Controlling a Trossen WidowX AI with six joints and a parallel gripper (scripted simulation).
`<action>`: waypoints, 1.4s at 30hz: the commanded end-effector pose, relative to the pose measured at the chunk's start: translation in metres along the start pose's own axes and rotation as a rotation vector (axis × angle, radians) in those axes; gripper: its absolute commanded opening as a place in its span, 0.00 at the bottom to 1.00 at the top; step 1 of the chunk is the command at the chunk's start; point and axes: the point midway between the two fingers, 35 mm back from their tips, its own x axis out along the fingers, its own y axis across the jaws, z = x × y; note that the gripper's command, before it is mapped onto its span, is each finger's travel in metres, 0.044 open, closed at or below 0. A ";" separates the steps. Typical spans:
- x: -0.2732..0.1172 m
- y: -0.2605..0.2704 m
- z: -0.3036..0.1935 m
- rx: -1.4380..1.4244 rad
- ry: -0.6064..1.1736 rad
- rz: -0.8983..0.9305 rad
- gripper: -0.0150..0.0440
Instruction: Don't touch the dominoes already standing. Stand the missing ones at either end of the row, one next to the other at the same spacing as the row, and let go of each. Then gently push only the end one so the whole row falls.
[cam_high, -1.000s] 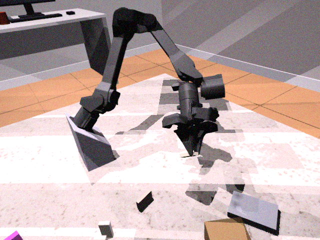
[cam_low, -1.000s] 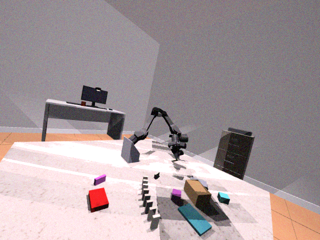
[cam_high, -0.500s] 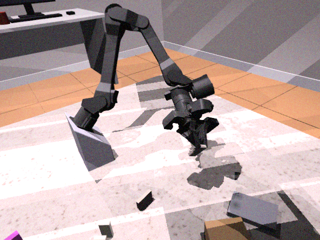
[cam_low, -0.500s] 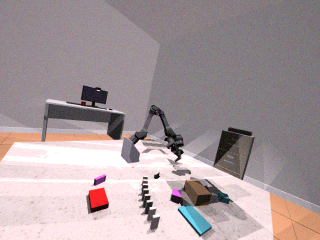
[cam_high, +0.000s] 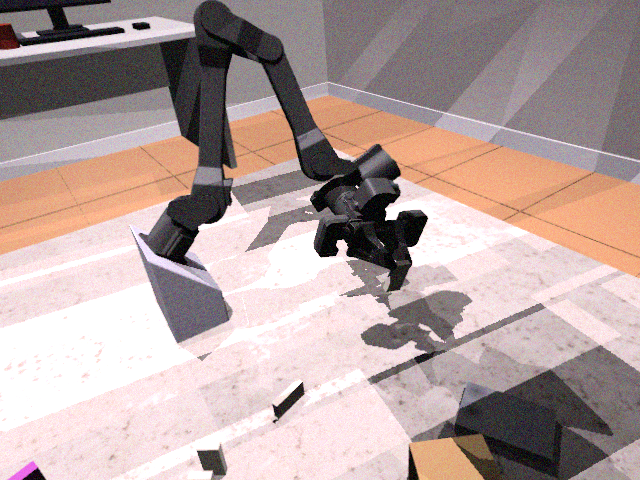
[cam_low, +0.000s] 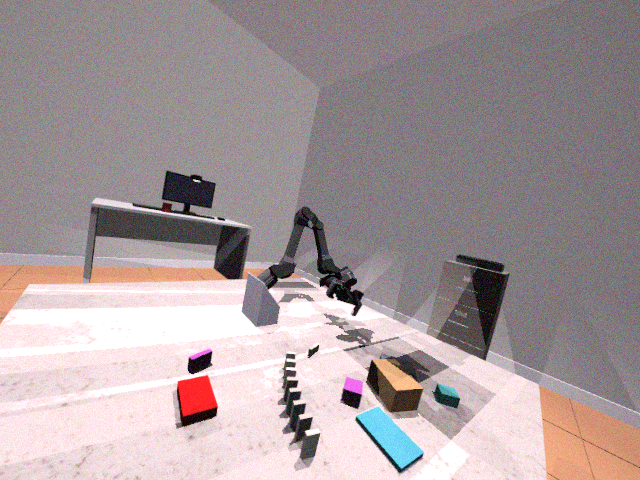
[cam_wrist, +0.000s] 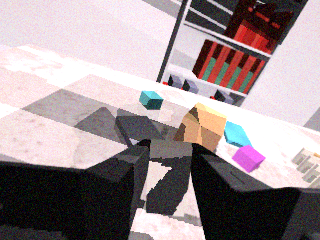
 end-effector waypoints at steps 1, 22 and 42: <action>-0.011 -0.006 0.003 0.083 -0.065 0.003 0.44; -0.033 -0.018 0.009 0.262 -0.178 0.006 0.44; -0.026 -0.005 -0.016 0.259 -0.175 0.006 0.44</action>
